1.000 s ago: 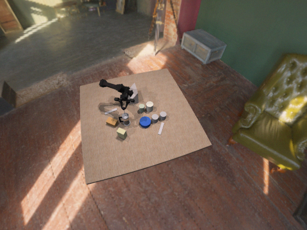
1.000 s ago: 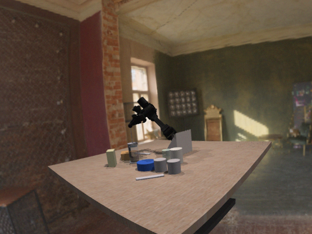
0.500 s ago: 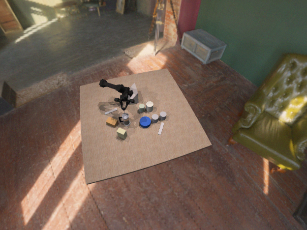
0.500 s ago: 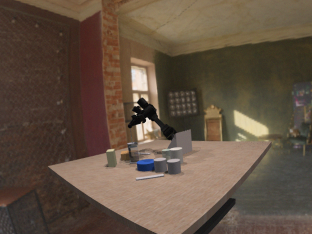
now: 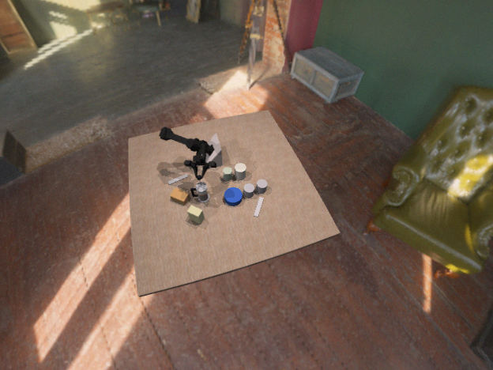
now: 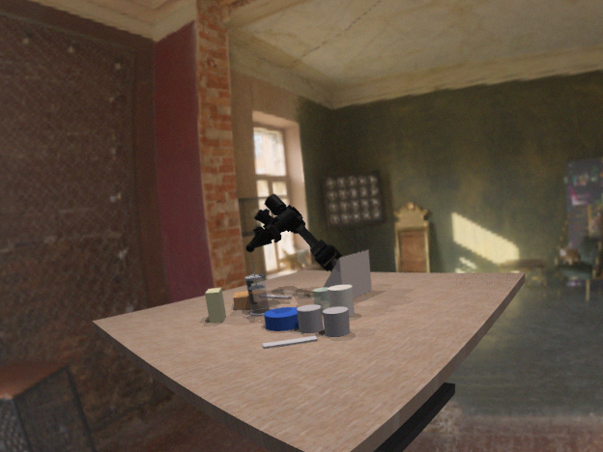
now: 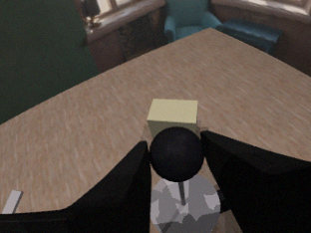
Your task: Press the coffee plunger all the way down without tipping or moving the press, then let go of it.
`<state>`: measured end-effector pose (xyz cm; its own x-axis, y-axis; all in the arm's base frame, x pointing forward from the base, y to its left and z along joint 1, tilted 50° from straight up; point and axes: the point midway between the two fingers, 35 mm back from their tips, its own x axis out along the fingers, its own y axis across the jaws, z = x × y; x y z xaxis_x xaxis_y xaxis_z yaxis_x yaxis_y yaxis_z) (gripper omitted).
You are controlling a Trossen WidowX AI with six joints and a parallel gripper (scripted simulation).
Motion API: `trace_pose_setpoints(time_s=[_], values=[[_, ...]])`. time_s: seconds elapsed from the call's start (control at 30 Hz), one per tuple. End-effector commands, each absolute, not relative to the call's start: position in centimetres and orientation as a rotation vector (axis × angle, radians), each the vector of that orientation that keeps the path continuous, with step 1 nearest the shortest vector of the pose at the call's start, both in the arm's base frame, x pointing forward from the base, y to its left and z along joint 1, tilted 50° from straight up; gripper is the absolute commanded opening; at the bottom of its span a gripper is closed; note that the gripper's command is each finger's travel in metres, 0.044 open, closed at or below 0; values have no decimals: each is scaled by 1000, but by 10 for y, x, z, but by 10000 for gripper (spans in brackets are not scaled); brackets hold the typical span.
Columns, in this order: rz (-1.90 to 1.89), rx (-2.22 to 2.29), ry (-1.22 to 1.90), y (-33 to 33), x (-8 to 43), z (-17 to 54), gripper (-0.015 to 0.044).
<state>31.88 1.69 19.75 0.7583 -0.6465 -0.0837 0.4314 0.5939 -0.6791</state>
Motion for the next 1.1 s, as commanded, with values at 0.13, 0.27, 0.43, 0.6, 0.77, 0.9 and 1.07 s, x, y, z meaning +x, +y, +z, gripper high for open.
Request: trace_pose_setpoints(time_s=[0.13,0.27,0.43,0.6,0.77,0.9,1.07], values=[[-654,-713,378,-2,317,176,120],[-654,-713,378,-7,318,172,120],[-654,-713,377,-13,318,167,120],[-654,-714,375,-20,318,162,120],[-655,-716,373,-26,318,157,120],[-656,-717,371,-32,319,154,120],[-657,-720,367,-39,320,151,120]])
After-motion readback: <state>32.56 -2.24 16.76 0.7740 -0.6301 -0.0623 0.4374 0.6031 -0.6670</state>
